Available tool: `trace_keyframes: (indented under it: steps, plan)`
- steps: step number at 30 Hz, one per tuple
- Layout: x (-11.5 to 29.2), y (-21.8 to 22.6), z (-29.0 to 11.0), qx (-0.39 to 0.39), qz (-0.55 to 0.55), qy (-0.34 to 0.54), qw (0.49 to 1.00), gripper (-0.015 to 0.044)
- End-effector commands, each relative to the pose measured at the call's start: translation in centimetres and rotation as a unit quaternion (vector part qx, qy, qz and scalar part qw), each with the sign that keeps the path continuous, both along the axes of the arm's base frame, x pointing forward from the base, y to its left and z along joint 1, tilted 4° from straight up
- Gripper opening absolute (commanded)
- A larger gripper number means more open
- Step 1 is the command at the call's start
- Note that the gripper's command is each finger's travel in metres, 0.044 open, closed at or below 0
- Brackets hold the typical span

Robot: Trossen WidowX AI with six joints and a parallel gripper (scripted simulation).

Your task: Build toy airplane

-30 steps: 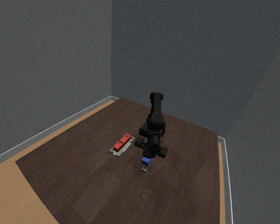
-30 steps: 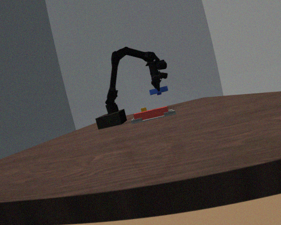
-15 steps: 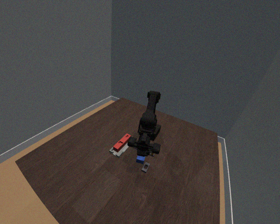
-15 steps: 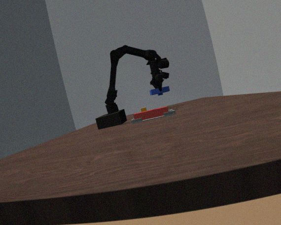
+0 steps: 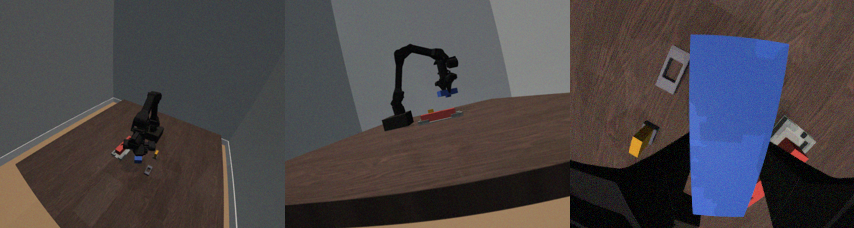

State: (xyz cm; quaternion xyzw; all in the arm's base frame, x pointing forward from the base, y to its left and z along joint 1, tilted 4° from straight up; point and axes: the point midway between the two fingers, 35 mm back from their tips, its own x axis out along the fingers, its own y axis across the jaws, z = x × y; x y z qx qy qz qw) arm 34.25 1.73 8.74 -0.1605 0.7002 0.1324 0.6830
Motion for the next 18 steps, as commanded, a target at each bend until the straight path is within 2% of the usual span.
trace_keyframes:
  steps: [1, 18]
  plan:
    - [-0.2, -1.1, 0.0, -0.001, 0.030, -0.002, 1.000, 0.0000]
    - [-1.7, -6.5, -0.6, -0.003, 0.182, 0.005, 0.983, 0.0000]
